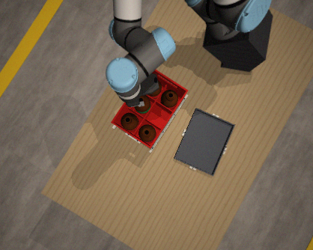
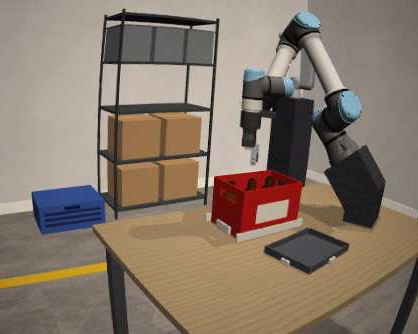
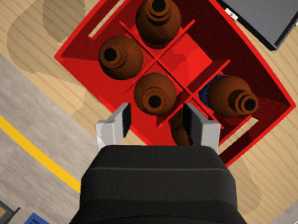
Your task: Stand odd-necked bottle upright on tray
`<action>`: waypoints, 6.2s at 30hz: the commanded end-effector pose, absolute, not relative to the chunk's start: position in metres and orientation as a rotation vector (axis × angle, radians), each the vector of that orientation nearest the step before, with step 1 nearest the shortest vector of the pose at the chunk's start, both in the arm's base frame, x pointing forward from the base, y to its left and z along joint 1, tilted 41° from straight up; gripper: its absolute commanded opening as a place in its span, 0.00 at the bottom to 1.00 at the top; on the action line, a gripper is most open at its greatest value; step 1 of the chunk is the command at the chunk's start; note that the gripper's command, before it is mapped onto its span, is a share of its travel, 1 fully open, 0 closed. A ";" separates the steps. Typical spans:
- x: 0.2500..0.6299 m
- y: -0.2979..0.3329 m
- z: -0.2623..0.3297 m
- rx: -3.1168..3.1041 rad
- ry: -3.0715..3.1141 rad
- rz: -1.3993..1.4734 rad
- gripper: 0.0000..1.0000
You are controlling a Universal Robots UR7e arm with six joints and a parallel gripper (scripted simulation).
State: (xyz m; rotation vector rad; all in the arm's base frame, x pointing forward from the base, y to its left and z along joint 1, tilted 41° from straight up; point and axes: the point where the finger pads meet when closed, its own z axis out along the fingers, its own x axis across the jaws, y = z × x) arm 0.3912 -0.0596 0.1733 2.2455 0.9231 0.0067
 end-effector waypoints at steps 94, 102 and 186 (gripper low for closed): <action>0.400 -0.087 0.141 2.244 0.922 0.007 1.00; 0.400 -0.087 0.141 2.244 0.922 0.007 1.00; 0.410 -0.110 0.112 2.244 0.922 0.007 1.00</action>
